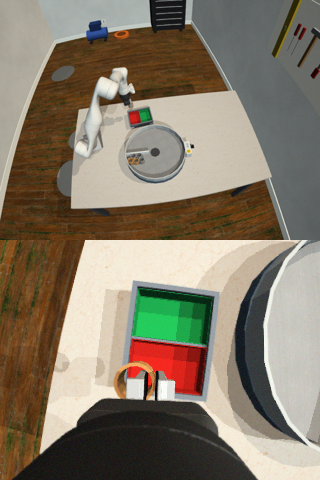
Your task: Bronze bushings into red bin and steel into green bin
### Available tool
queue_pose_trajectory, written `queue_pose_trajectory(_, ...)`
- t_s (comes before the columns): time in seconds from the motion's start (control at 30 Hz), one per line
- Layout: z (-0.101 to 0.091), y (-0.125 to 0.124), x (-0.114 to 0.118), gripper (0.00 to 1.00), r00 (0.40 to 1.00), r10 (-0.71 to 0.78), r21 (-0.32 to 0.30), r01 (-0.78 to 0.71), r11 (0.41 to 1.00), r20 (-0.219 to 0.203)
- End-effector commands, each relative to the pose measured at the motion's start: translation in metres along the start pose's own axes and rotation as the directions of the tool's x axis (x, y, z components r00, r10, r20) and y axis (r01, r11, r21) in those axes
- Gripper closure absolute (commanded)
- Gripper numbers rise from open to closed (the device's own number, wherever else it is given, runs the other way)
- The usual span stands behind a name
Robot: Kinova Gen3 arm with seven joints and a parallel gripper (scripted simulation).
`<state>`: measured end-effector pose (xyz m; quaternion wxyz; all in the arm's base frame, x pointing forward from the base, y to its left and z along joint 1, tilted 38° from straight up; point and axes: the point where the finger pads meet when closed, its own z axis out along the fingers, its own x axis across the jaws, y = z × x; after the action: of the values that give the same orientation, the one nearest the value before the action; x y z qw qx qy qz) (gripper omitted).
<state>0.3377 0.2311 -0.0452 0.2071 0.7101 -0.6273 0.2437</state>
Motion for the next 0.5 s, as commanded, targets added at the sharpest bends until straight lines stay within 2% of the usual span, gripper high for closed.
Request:
queue_pose_trajectory(0.0, -0.0007, 0.0024, -0.0009, 1.0, 1.0, 0.003, -0.004, -0.003, 1.0, -0.001)
queue_pose_trajectory(0.47, -0.0005, 0.0042, -0.0011, 1.0, 1.0, 0.004, -0.007, -0.004, 1.0, -0.004)
